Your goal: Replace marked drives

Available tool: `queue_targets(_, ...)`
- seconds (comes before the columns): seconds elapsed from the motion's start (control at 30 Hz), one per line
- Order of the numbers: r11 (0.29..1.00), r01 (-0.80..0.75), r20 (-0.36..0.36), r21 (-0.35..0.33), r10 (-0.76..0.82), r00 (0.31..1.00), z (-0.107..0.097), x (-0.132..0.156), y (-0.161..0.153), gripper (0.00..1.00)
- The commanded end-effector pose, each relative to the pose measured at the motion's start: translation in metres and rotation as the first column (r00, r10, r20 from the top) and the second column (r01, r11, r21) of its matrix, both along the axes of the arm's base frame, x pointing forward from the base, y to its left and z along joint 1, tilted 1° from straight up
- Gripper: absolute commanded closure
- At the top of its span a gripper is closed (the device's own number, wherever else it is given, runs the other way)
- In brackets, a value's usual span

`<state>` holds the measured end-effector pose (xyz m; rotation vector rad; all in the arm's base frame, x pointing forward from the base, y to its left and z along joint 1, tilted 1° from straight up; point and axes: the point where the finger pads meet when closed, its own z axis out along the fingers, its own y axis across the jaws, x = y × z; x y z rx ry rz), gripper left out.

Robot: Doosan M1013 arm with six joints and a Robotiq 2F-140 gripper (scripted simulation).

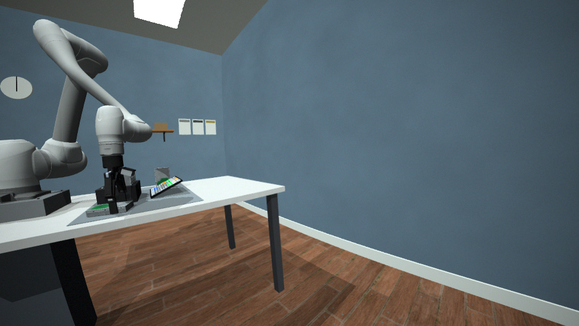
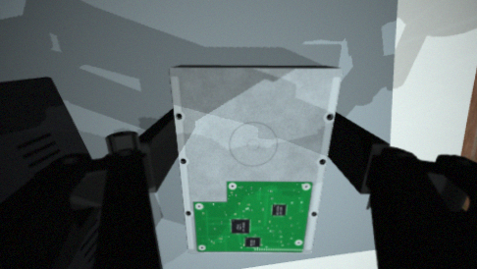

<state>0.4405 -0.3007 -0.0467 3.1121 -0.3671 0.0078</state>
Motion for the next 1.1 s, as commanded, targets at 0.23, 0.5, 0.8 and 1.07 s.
queue_targets(0.23, 1.000, 0.000, 0.001, 0.000, 0.000, 1.000, 0.0015, 0.0005, -0.0002, 0.29)
queue_targets(0.5, 1.000, 0.000, 0.001, 0.000, 0.000, 1.000, 0.0021, 0.0005, -0.0002, 0.29)
queue_targets(0.8, 1.000, 0.000, 0.001, 0.000, 0.000, 1.000, 0.0026, 0.0005, -0.0002, 0.90)
queue_targets(1.07, 1.000, 0.000, 0.001, 0.000, 0.000, 1.000, 0.0026, 0.0005, -0.0002, 0.90)
